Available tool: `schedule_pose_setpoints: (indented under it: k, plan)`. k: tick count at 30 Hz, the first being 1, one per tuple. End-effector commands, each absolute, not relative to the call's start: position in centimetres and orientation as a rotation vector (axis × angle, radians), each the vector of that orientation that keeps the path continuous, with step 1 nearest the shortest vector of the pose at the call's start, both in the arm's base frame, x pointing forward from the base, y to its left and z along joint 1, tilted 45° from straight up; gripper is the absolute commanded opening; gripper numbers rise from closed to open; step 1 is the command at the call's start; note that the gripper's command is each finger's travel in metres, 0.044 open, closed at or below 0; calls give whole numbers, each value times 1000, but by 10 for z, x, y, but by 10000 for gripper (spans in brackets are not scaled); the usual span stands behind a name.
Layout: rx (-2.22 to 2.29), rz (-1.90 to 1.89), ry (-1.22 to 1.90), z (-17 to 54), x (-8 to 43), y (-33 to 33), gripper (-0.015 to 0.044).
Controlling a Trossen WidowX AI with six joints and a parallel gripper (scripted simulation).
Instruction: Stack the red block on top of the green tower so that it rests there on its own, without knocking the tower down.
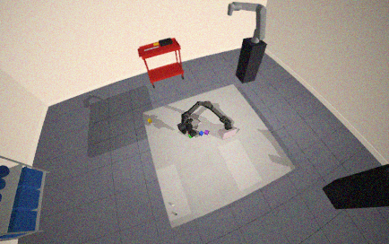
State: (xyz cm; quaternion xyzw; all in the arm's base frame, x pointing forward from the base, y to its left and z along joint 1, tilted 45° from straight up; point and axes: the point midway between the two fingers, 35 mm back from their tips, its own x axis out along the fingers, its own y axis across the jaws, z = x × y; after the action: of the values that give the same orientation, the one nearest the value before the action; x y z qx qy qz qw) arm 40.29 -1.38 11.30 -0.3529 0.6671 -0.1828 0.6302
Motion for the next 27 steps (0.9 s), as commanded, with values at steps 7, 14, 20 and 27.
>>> schedule_pose_setpoints:
  k: [7, 14, 20, 27]
  plan:
    - [-816, -421, 1526, 96, 404, -33, 0]
    - [-816, -421, 1526, 92, 404, -37, 0]
    - [-816, -421, 1526, 92, 404, -37, 0]
    - [-816, -421, 1526, 92, 404, -37, 0]
